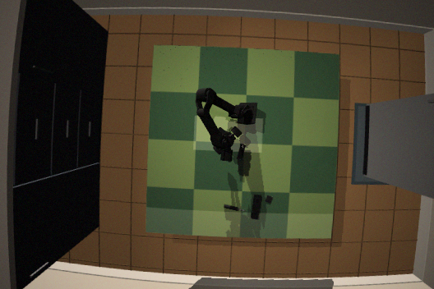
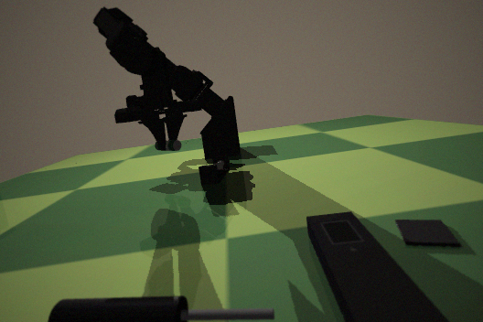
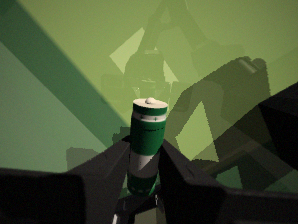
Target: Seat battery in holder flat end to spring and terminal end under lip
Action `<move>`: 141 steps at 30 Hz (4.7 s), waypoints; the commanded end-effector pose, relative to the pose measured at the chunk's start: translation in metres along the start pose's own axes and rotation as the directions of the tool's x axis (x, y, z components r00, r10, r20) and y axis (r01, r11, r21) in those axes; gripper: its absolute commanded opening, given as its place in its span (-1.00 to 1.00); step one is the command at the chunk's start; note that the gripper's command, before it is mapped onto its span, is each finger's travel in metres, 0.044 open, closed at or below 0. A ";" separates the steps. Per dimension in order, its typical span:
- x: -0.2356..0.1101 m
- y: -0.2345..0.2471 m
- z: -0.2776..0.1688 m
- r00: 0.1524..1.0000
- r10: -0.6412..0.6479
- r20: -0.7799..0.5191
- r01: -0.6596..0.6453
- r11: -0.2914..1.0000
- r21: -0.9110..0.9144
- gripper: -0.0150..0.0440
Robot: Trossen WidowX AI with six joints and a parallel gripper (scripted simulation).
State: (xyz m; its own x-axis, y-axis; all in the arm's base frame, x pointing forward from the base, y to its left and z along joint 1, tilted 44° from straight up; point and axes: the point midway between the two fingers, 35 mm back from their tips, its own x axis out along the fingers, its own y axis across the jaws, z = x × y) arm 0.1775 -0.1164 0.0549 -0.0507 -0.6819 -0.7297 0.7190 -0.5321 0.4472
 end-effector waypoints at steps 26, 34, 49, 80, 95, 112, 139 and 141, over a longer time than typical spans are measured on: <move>-0.021 -0.003 -0.112 1.000 0.002 -0.011 -0.010 -0.227 -0.974 -0.24; -0.023 -0.011 -0.133 1.000 0.007 -0.007 -0.002 -0.536 -0.844 -0.24; -0.005 -0.009 -0.139 0.993 0.090 -0.073 -0.013 -0.536 -0.844 -0.24; 0.024 -0.007 -0.138 0.944 0.256 -0.209 -0.041 -0.537 -0.843 -0.24; 0.031 -0.010 -0.138 0.916 0.310 -0.254 -0.049 -0.543 -0.839 -0.24; 0.034 -0.012 -0.133 0.879 0.371 -0.300 -0.053 -0.550 -0.834 -0.24; 0.038 -0.025 -0.121 0.861 0.400 -0.315 -0.048 -0.552 -0.832 -0.24; 0.038 -0.026 -0.121 0.861 0.399 -0.316 -0.049 -0.552 -0.832 -0.24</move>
State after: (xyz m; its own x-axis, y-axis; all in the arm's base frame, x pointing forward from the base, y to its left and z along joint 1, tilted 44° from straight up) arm 0.2473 -0.0674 -0.0450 0.4688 -0.6400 -0.6088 0.1868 0.7454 -0.6398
